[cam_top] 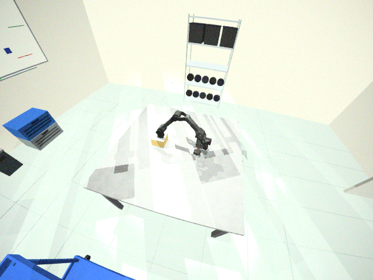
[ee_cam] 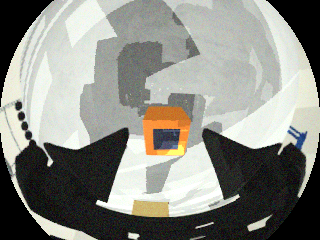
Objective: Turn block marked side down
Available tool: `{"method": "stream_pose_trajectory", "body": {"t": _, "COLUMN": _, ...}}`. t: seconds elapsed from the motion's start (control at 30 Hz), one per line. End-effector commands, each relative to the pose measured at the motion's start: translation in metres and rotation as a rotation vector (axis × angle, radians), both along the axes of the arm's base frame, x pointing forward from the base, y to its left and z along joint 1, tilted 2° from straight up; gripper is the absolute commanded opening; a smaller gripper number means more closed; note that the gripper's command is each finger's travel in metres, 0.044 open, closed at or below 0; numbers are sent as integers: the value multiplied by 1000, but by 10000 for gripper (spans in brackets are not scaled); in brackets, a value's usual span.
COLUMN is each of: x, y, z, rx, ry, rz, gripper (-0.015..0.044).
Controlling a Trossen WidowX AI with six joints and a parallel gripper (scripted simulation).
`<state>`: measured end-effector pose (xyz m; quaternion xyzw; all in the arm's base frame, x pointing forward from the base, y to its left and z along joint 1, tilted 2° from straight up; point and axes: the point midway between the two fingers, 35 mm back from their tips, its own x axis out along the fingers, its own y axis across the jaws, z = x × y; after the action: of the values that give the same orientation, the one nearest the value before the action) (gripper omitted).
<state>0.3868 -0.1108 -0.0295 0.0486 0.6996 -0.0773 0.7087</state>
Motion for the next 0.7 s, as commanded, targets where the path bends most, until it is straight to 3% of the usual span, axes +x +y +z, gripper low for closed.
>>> {"method": "stream_pose_trajectory", "body": {"t": 0.0, "x": 0, "y": 0, "z": -2, "rx": 4, "ry": -2, "rz": 5, "gripper": 335}}
{"method": "stream_pose_trajectory", "body": {"t": 0.2, "x": 0, "y": 0, "z": -2, "rx": 4, "ry": -2, "rz": 5, "gripper": 177}}
{"method": "stream_pose_trajectory", "body": {"t": 0.67, "x": 0, "y": 0, "z": -2, "rx": 4, "ry": -2, "rz": 5, "gripper": 84}}
